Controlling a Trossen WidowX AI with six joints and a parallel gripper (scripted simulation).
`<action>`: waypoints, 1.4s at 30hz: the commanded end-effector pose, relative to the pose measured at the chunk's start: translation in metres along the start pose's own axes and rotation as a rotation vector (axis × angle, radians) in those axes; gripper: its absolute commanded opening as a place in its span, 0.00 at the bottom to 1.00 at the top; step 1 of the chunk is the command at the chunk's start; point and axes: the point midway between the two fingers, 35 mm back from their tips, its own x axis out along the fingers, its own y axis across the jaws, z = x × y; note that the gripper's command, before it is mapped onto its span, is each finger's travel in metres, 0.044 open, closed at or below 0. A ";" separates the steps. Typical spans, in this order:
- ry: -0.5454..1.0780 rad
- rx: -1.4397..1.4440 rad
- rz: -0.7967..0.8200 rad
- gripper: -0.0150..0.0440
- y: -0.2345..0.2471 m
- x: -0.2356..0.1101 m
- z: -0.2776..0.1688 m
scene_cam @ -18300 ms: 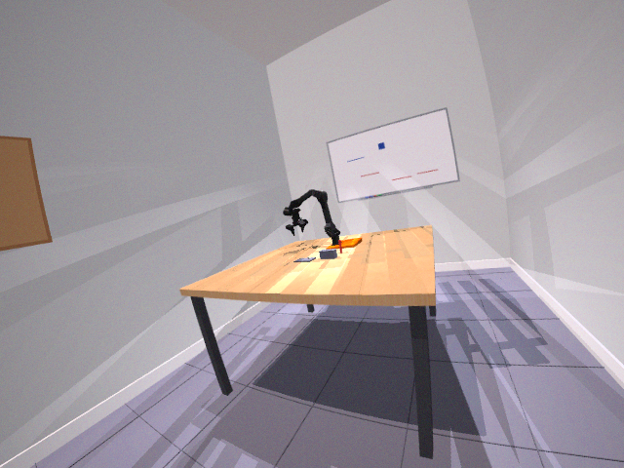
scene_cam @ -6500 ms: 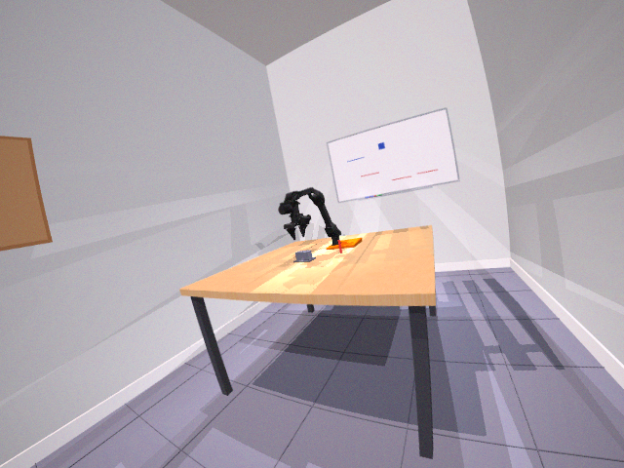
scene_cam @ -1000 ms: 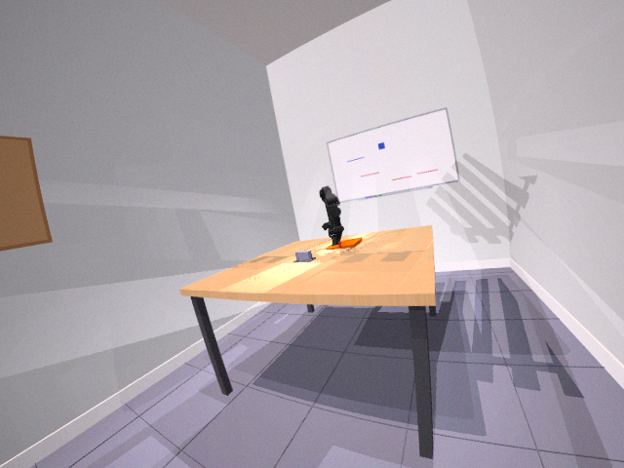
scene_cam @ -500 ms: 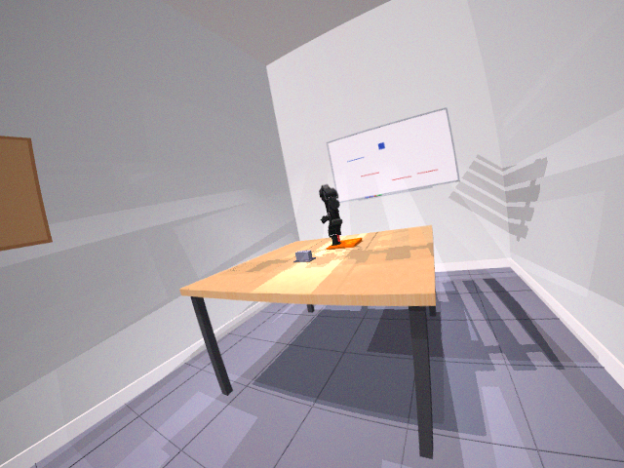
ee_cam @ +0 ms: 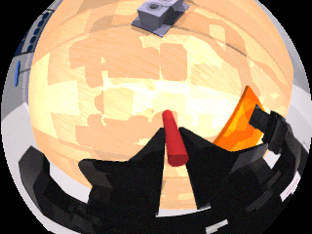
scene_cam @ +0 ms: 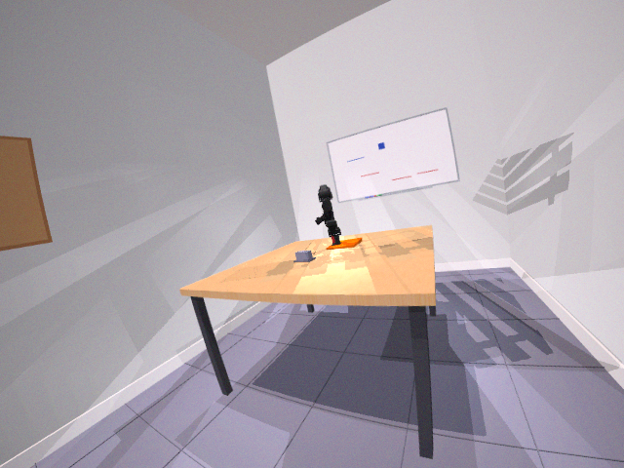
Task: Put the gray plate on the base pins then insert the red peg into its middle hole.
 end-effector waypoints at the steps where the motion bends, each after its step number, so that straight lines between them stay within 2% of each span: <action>1: 0.003 -0.005 -0.002 0.25 0.004 0.000 0.010; 42: -0.010 -0.012 0.005 0.25 0.012 -0.002 0.121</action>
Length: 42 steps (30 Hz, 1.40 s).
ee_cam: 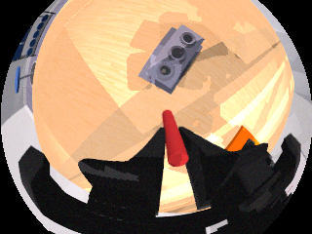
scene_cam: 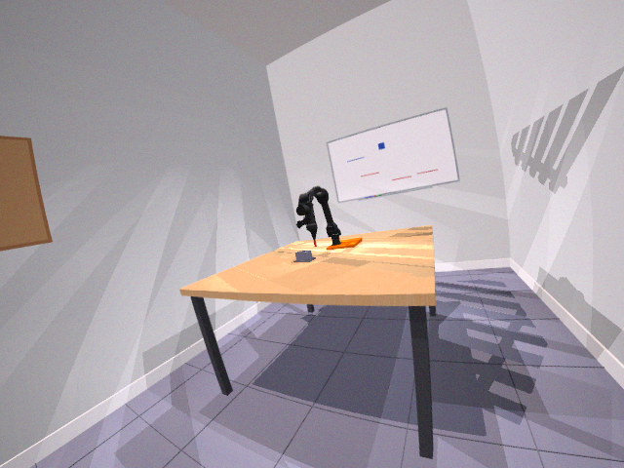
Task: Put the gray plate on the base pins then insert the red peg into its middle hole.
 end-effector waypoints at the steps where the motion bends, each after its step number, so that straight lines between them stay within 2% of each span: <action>1: 0.003 -0.005 -0.001 0.25 0.000 0.000 0.011; 24: -0.006 0.005 -0.004 0.25 -0.016 0.001 0.081; 42: -0.006 0.006 -0.004 0.25 -0.016 0.001 0.083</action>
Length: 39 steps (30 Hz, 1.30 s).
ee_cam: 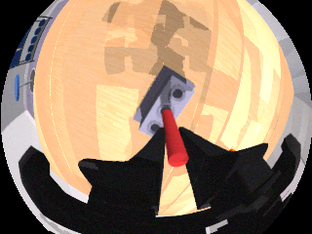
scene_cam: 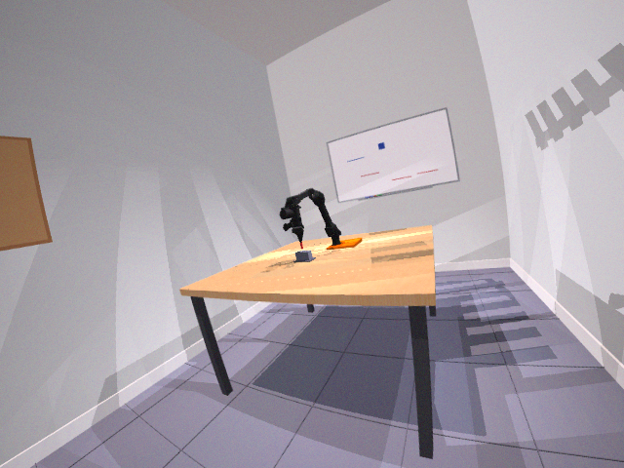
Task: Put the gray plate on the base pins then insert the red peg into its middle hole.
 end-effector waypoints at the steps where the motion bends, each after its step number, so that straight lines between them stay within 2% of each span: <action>1: 0.004 -0.006 0.000 0.25 0.000 0.000 0.000; 13: 0.000 0.000 0.000 0.25 0.000 0.001 0.000; 26: 0.004 -0.006 0.000 0.25 0.000 0.018 -0.001; 39: 0.002 -0.001 -0.002 0.25 0.000 0.015 -0.001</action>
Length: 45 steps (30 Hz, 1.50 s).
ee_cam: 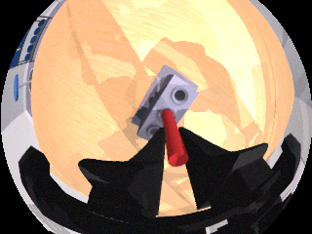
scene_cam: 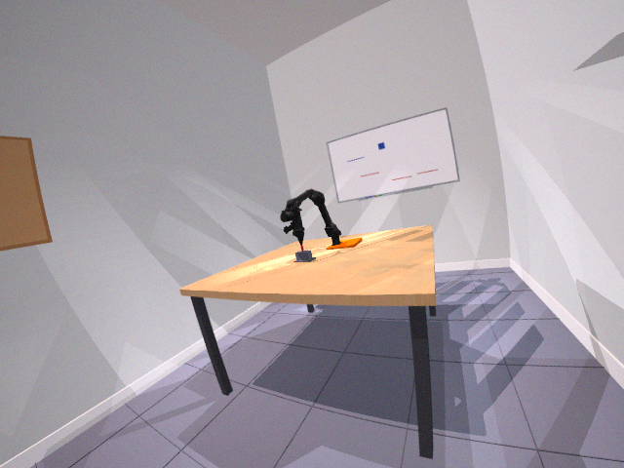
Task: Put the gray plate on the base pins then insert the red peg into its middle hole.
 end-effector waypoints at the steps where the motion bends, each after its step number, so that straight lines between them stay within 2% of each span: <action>1: 0.000 0.000 -0.001 0.25 0.000 0.000 0.000; 23: 0.001 0.000 -0.001 0.25 0.001 0.002 0.000; 29: 0.001 0.000 -0.001 0.51 0.001 0.002 0.000; 45: 0.002 -0.005 0.002 0.51 0.001 -0.002 0.000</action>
